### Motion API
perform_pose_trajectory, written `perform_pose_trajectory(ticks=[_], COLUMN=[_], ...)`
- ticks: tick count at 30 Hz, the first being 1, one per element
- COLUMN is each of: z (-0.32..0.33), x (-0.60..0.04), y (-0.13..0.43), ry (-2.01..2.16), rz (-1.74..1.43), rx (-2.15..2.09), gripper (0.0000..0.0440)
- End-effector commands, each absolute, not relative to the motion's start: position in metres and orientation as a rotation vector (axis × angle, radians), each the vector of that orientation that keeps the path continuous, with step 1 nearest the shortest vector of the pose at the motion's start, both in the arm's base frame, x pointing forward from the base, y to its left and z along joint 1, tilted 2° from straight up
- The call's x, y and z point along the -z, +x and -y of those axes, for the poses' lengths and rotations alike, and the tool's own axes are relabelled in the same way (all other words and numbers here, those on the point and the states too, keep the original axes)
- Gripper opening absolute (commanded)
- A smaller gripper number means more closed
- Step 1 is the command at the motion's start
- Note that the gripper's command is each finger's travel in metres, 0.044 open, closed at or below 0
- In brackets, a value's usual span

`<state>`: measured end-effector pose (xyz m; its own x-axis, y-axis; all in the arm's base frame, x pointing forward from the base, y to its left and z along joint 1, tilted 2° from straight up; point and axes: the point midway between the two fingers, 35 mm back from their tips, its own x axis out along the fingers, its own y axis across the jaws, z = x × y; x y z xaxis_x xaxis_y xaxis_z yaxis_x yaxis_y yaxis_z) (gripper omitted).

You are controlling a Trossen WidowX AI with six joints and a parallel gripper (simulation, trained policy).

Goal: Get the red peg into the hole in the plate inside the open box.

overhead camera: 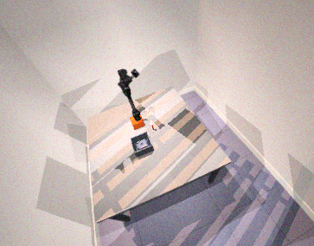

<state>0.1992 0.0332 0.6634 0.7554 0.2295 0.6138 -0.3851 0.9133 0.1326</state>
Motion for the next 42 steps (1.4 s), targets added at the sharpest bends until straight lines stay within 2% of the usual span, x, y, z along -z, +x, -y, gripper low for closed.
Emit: perform_pose_trajectory(ticks=[1, 11, 21, 31, 42], z=[-0.031, -0.031, -0.040, -0.055, -0.072], x=[-0.641, -0.562, -0.472, -0.381, -0.289], y=[0.225, 0.287, 0.324, 0.333, 0.313], ry=[0.307, 0.427, 0.509, 0.554, 0.568], rz=[0.532, 0.213, -0.117, -0.451, -0.816], rx=[-0.309, -0.226, -0.141, -0.048, 0.077], gripper=[0.0440, 0.0440, 0.0440, 0.0440, 0.0440])
